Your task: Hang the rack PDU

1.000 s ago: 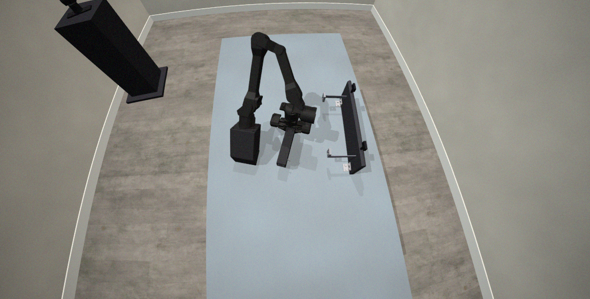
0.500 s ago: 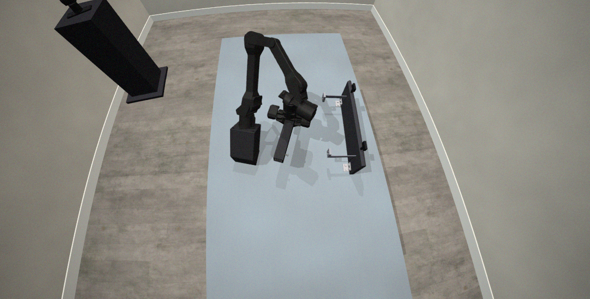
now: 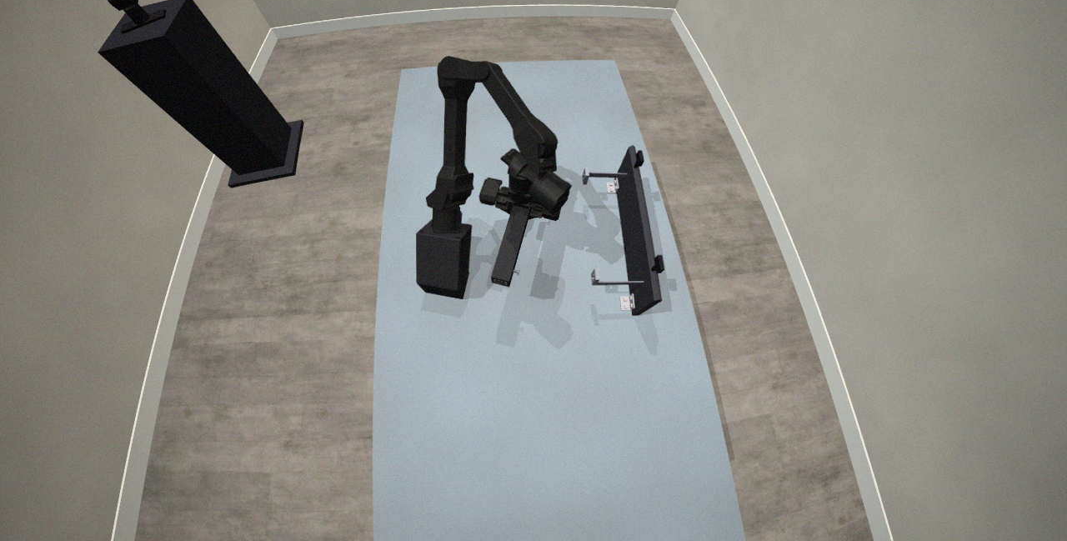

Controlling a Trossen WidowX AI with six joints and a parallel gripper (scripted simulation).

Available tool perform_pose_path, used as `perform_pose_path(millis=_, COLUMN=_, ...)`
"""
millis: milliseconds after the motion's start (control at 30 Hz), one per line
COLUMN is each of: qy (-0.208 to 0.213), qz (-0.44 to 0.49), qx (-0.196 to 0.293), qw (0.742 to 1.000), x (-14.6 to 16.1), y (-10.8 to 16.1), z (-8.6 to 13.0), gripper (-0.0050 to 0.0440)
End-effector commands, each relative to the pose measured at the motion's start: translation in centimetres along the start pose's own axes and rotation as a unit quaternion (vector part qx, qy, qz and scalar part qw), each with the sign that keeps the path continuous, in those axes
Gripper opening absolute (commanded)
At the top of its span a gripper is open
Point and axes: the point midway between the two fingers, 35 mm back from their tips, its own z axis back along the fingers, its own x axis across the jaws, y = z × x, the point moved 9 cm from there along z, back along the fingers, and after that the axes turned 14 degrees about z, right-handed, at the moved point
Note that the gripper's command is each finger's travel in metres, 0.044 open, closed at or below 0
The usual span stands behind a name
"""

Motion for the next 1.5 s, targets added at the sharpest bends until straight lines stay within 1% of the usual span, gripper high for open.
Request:
perform_pose_path(millis=0, qy=0.01, qz=0.012, qx=0.008, qw=1.0, x=-1.2, y=0.0, z=0.4, gripper=-0.005)
perform_pose_path(millis=133, qy=0.007, qz=0.027, qx=0.011, qw=1.0, x=-2.4, y=0.1, z=0.0, gripper=-0.005)
perform_pose_path(millis=300, qy=0.003, qz=0.055, qx=0.015, qw=0.998, x=-4.9, y=0.1, z=-1.1, gripper=-0.005)
perform_pose_path(millis=367, qy=0.003, qz=0.055, qx=0.015, qw=0.998, x=-4.9, y=0.1, z=-1.1, gripper=-0.005)
perform_pose_path(millis=533, qy=0.005, qz=0.089, qx=0.014, qw=0.996, x=-7.5, y=-0.1, z=-2.5, gripper=-0.005)
perform_pose_path(millis=733, qy=0.012, qz=0.12, qx=0.007, qw=0.993, x=-9.6, y=-0.3, z=-3.8, gripper=-0.005)
perform_pose_path(millis=867, qy=0.014, qz=0.13, qx=0.005, qw=0.991, x=-10.2, y=-0.4, z=-4.2, gripper=-0.005)
perform_pose_path(millis=1133, qy=0.014, qz=0.129, qx=0.006, qw=0.992, x=-10.5, y=-0.3, z=-4.2, gripper=-0.005)
perform_pose_path(millis=1467, qy=0.014, qz=0.128, qx=0.005, qw=0.992, x=-12.0, y=-0.4, z=-4.1, gripper=-0.005)
